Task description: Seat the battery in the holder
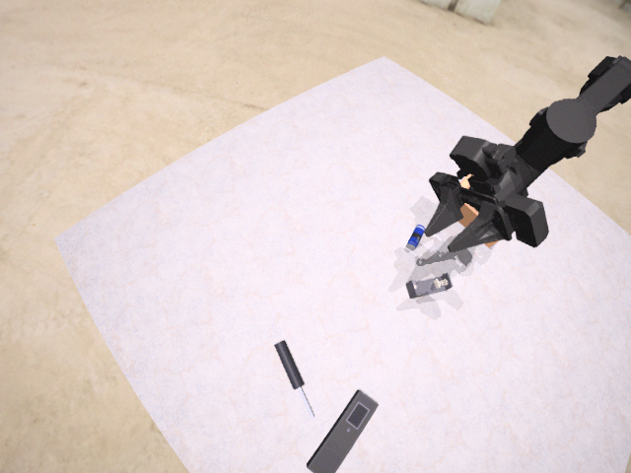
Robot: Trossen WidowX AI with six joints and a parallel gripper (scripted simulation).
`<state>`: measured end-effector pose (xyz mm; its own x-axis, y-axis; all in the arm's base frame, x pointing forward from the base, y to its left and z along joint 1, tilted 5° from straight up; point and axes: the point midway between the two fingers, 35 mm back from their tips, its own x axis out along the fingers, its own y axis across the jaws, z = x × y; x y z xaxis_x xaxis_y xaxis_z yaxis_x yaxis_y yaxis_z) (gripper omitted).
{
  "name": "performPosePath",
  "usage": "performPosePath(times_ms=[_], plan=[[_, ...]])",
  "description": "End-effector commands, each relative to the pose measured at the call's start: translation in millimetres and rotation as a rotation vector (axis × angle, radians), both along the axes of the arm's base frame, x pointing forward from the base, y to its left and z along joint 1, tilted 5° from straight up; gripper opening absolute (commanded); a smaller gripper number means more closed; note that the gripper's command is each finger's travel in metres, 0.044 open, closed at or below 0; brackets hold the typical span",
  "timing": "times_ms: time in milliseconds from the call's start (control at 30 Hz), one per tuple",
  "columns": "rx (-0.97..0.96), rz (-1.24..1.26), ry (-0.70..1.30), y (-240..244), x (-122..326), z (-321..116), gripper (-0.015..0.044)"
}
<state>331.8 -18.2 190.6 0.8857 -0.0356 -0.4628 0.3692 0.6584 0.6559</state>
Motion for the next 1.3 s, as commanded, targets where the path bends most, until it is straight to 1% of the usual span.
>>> performPosePath(times_ms=[0,133,300,433,533,567,1067,1267], plan=[[0.47,-0.4,0.322,-18.1,-22.7,-76.1,0.0239],[0.678,-0.669,0.462,-24.9,-43.9,-108.5,0.0239],[0.892,-1.066,0.605,-30.4,-77.1,-141.8,0.0239],[1.015,-1.43,0.684,-32.0,-107.6,-161.6,0.0239],[1.069,-1.71,0.713,-31.7,-130.4,-171.4,0.0239],[1.075,-1.762,0.715,-31.6,-134.6,-172.8,0.0239],[1.077,-1.783,0.716,-31.5,-136.2,-173.5,0.0239],[1.077,-1.783,0.716,-31.4,-135.8,-182.2,0.0239]])
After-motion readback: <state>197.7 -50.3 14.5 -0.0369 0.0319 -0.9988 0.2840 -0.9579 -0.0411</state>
